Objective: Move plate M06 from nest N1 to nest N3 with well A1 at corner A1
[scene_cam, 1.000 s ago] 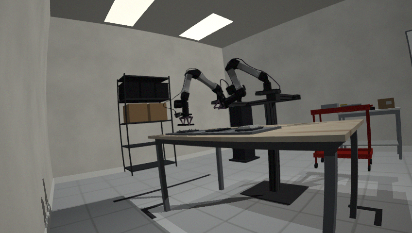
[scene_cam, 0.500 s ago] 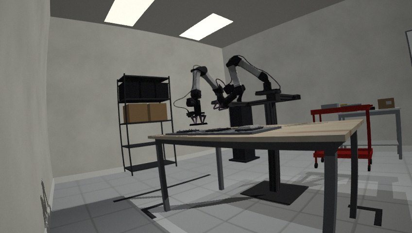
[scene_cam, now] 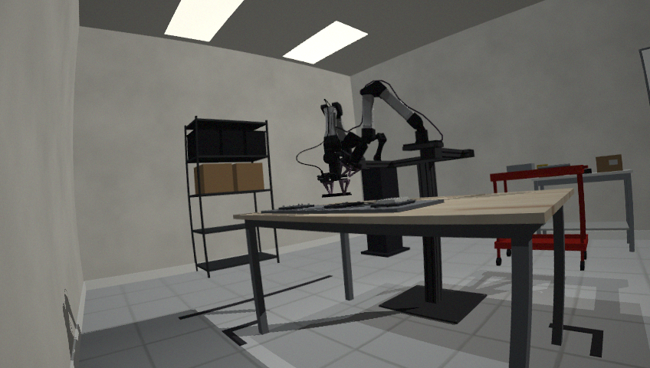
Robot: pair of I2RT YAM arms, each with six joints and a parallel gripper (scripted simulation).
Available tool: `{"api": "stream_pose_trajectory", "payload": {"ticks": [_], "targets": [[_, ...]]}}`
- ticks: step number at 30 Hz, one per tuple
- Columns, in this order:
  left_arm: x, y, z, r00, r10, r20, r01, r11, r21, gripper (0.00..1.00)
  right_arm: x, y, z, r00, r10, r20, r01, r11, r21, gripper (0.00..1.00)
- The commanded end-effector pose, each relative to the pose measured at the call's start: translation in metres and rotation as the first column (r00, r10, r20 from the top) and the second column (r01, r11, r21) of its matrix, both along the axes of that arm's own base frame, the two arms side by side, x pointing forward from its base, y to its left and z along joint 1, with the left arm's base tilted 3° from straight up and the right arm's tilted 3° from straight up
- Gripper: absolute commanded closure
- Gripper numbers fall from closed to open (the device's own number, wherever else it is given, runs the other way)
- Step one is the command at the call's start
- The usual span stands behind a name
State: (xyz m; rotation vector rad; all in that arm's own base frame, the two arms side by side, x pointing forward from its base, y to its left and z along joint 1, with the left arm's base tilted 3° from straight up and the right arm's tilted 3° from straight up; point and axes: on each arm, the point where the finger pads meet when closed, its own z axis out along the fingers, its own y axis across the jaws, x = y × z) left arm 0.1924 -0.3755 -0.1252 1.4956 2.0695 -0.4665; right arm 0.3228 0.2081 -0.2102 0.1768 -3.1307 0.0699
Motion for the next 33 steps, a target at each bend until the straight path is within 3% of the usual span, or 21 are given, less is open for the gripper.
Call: {"api": "stream_pose_trajectory", "payload": {"ticks": [1, 4, 8, 18, 33], "targets": [[-0.029, 0.012, 0.002, 0.982, 0.001, -0.187, 0.026, 0.990, 0.142, 0.00, -0.008, 0.022, -0.004, 0.999, -0.024, -0.031, 0.024, 0.999, -0.026, 0.19], [-0.045, -0.008, 0.019, 0.969, -0.003, -0.246, 0.030, 0.994, 0.106, 0.00, -0.008, 0.033, -0.004, 1.000, -0.013, -0.026, 0.012, 1.000, -0.020, 0.19], [-0.046, -0.001, 0.023, 0.961, 0.044, -0.274, -0.001, 0.988, 0.154, 0.00, -0.007, 0.039, -0.005, 1.000, -0.005, -0.021, 0.005, 1.000, -0.016, 0.19], [-0.137, 0.027, 0.052, 0.929, -0.199, -0.311, 0.279, 0.931, 0.234, 0.00, -0.003, 0.042, -0.002, 1.000, -0.005, -0.010, 0.005, 1.000, -0.008, 0.19], [-0.139, 0.023, 0.052, 0.931, -0.205, -0.301, 0.278, 0.933, 0.227, 0.00, 0.001, 0.045, 0.004, 1.000, 0.002, 0.008, -0.002, 1.000, 0.005, 0.19]]}}
